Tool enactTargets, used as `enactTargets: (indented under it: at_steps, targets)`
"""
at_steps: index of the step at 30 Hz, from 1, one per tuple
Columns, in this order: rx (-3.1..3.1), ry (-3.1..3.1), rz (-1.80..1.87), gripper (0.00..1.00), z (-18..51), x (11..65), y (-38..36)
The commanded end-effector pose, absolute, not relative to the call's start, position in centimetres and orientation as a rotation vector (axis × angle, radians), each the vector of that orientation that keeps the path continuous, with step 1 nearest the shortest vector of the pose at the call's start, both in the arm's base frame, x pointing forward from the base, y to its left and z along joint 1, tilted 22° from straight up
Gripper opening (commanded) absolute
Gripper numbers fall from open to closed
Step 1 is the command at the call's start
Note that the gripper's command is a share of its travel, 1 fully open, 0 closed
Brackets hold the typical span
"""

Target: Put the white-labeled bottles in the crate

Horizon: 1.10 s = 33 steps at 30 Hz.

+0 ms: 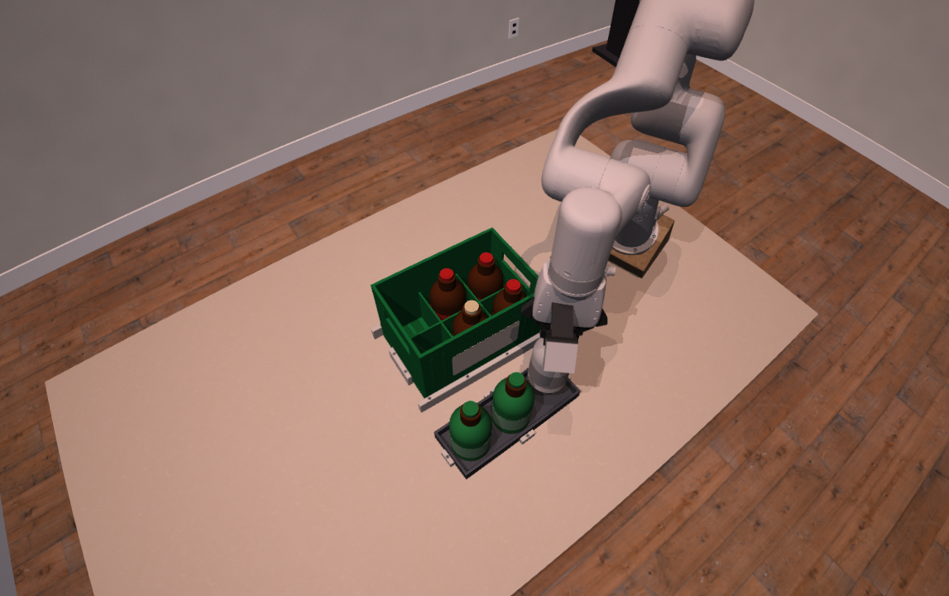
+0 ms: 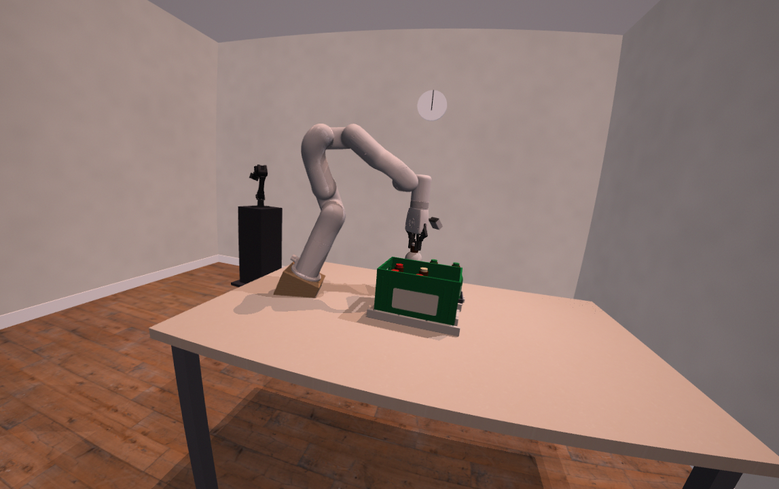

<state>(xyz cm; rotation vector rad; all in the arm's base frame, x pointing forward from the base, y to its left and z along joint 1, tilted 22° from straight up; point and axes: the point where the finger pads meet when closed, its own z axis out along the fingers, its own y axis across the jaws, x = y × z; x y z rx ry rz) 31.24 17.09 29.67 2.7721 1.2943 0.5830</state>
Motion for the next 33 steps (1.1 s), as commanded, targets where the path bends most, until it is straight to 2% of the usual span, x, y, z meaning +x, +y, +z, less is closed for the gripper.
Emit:
enactTargets:
  at_steps: [1,33]
  targets:
    - [2.771,1.294,0.590,0.00,30.3,31.2,17.1]
    - [2.771,1.294,0.590,0.00,31.8,30.6,16.9]
